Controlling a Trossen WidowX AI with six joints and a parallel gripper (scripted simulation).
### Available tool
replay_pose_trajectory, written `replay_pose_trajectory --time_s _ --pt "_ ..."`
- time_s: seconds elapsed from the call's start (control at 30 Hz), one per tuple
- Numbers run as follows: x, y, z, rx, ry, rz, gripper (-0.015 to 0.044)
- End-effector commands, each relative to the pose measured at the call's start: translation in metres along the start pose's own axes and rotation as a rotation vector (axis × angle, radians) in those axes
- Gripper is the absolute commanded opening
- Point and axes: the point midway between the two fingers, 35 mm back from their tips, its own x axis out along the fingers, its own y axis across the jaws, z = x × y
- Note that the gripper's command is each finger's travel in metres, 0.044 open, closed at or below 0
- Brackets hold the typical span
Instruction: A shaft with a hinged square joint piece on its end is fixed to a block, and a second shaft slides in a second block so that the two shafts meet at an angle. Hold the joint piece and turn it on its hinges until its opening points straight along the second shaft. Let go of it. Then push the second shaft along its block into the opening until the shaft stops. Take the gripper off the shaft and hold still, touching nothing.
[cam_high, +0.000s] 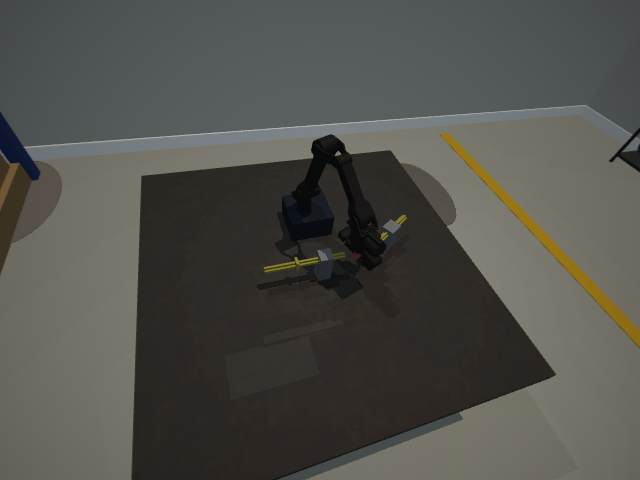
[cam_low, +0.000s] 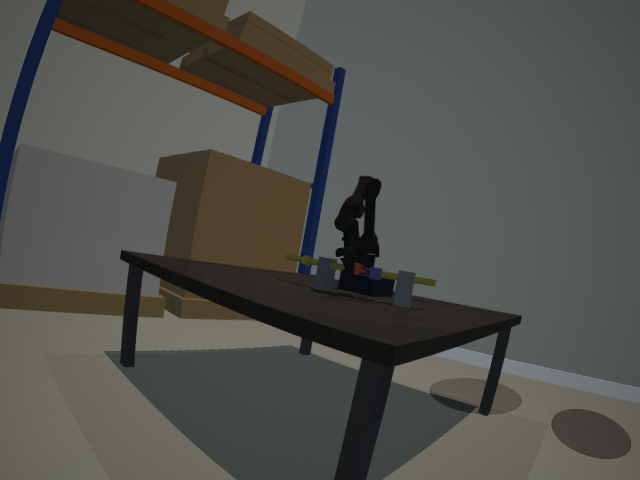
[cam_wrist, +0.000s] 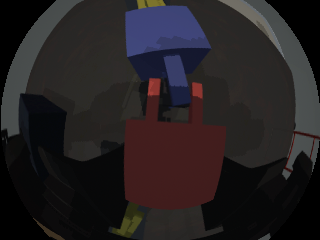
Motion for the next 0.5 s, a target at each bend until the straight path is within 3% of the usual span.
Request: replay_pose_trajectory --time_s 0.0,0.47 --pt "0.0003 0.0005 -0.0001 0.011 -0.006 -0.003 0.0" --pt "0.0005 0.0007 -0.0001 0.01 -0.009 -0.004 0.0"
